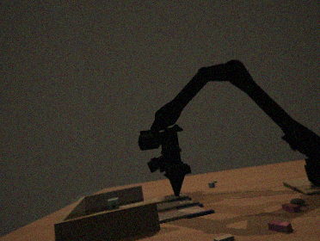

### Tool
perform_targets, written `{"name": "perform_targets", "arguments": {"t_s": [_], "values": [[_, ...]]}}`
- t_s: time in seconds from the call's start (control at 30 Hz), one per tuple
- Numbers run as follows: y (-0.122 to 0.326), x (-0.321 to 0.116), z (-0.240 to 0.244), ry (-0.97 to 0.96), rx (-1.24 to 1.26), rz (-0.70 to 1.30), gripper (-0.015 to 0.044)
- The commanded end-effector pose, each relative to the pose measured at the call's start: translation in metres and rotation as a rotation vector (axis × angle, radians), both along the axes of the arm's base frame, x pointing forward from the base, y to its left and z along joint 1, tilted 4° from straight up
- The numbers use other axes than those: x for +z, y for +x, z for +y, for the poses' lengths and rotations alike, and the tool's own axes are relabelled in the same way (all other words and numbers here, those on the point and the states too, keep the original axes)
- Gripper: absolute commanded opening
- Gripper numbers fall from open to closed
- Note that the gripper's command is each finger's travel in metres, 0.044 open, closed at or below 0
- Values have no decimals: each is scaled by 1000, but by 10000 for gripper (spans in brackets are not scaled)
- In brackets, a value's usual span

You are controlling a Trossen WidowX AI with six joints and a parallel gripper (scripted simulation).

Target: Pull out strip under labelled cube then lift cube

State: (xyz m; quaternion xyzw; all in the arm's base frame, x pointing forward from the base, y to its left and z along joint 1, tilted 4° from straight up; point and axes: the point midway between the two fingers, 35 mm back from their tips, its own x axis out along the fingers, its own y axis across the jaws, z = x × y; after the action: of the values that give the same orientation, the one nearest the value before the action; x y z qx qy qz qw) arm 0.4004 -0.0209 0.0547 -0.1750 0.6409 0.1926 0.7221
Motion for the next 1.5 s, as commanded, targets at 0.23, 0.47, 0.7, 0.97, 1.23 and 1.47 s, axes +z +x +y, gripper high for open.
{"name": "perform_targets", "arguments": {"t_s": [0.23, 0.47, 0.7, 0.97, 1.23, 1.47], "values": [[-21, -9, -11, -1, -3, 27, 0], [-30, -11, -16, -2, -3, 28, 0], [-39, -12, -22, -2, -3, 28, 0], [-49, -13, -28, -3, -3, 29, 0], [-59, -15, -34, -3, -3, 30, 0], [-68, -16, -39, -4, -3, 31, 0]]}}
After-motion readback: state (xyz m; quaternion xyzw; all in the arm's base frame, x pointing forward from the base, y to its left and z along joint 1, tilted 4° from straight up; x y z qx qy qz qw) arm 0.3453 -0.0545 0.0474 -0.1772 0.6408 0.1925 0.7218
